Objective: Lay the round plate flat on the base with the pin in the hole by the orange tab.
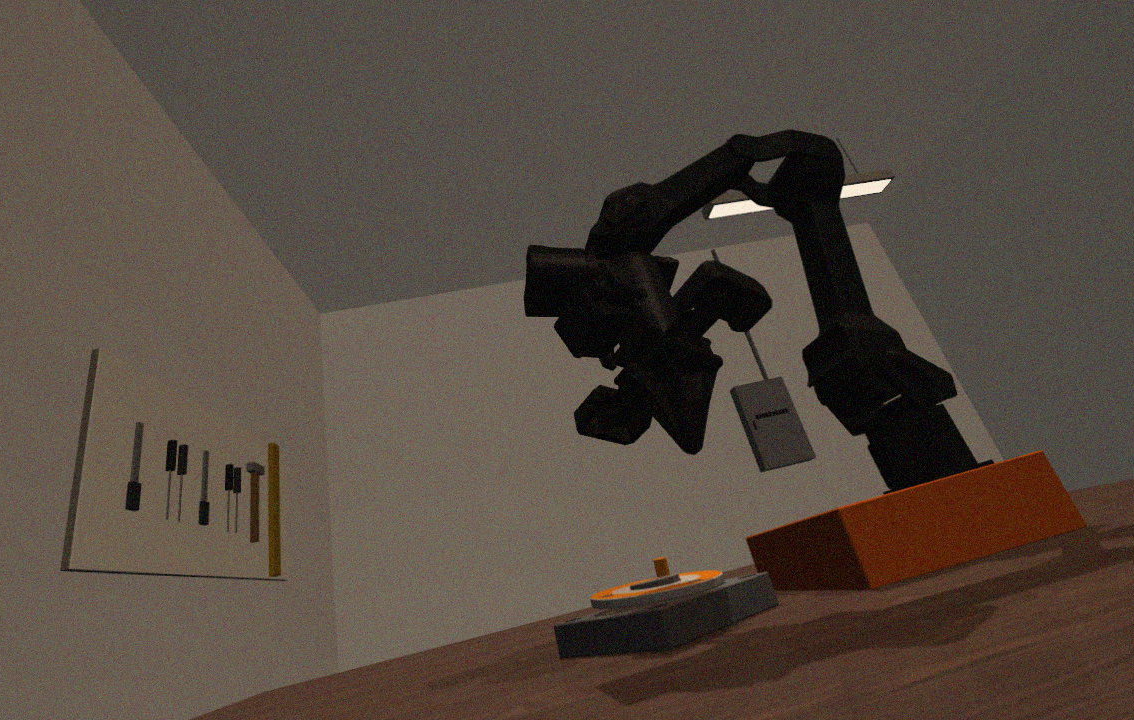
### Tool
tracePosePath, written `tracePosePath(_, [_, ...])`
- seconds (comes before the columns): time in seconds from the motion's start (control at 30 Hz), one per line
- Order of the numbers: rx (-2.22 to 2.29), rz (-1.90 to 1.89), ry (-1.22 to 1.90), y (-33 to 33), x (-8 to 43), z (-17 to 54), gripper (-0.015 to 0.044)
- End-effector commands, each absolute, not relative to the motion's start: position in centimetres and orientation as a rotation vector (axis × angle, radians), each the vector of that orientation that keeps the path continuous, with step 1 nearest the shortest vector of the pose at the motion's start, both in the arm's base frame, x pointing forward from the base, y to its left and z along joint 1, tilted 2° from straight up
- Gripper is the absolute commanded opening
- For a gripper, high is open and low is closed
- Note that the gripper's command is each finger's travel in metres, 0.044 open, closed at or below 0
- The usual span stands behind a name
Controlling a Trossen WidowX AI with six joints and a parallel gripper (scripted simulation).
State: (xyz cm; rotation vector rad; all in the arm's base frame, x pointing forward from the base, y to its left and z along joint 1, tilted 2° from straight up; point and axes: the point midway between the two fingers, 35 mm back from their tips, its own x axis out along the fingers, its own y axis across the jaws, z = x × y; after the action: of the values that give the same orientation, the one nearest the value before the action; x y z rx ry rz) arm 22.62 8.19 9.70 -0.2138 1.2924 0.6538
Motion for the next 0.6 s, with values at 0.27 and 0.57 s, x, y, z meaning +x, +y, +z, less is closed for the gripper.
tracePosePath(0.27, [-0.048, 0.009, 1.531, -4.0, 23.0, 8.1, 0.0000])
tracePosePath(0.57, [-0.048, 0.009, 1.531, -4.1, 23.3, 5.4, 0.0000])
